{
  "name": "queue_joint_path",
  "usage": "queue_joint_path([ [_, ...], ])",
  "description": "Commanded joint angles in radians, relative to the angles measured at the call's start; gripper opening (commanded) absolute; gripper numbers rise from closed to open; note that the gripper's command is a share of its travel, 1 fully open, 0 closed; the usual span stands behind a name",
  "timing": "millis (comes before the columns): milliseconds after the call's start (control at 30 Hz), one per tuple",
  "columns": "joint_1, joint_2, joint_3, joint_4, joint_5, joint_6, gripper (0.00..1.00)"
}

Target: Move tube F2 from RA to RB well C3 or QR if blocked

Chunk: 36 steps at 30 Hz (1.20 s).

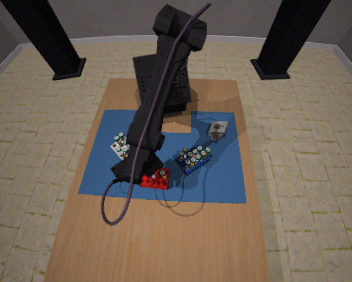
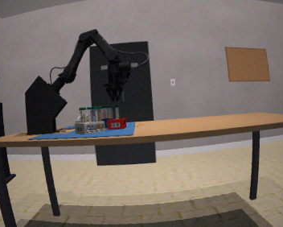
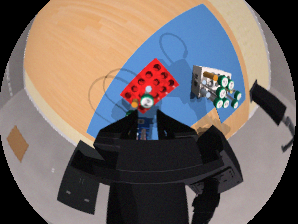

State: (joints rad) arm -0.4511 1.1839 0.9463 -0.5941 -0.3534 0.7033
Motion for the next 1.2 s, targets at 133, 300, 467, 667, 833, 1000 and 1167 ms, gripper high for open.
queue_joint_path([
  [133,-0.045,-0.081,0.038,-0.114,-0.028,-0.035,0.30],
  [300,-0.060,-0.098,0.054,-0.151,-0.038,-0.048,0.30],
  [467,-0.083,-0.118,0.086,-0.210,-0.052,-0.066,0.30],
  [667,-0.091,-0.135,0.028,-0.218,-0.059,-0.106,0.30],
  [833,-0.103,-0.185,-0.044,-0.202,-0.062,-0.215,0.30],
  [1000,-0.128,-0.277,-0.163,-0.167,-0.065,-0.399,0.30],
  [1167,-0.156,-0.357,-0.252,-0.161,-0.077,-0.584,0.30],
])
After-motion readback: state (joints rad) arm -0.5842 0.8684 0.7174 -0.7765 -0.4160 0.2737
